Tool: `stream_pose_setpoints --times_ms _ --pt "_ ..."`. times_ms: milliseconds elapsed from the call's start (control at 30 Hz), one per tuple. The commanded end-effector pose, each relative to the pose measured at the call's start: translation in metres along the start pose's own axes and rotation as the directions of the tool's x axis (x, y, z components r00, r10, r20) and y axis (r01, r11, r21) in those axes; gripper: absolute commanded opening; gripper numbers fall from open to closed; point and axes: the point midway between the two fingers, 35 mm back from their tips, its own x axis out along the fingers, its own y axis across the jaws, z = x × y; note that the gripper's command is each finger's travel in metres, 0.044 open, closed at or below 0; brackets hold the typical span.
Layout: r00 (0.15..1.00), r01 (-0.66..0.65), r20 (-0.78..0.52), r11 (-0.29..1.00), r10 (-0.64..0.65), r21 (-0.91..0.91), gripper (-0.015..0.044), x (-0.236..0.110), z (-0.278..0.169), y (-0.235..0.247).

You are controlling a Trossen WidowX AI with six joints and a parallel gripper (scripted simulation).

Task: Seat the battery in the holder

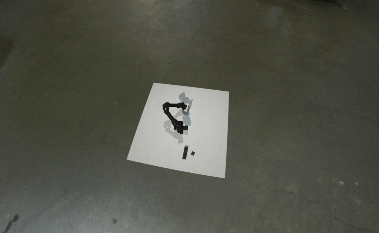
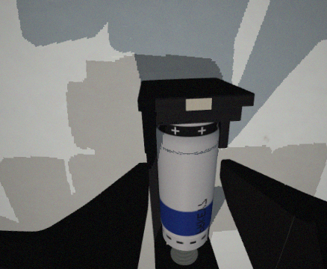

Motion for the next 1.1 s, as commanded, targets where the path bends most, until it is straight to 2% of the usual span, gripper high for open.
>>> stream_pose_setpoints --times_ms 0,233,300,567,1067 --pt "1.000 0.000 0.000 1.000 0.000 -0.001 0.0186 -0.004 0.000 0.000" --pt "1.000 0.000 -0.001 1.000 0.000 0.003 0.0186 -0.014 -0.001 -0.001" --pt "1.000 -0.002 0.000 1.000 0.002 -0.006 0.0238 -0.017 -0.001 -0.002" --pt "1.000 0.004 -0.001 1.000 -0.004 0.002 0.0440 -0.087 -0.004 -0.006" --pt "1.000 0.004 -0.001 1.000 -0.004 0.002 0.0440 -0.088 -0.005 -0.008"
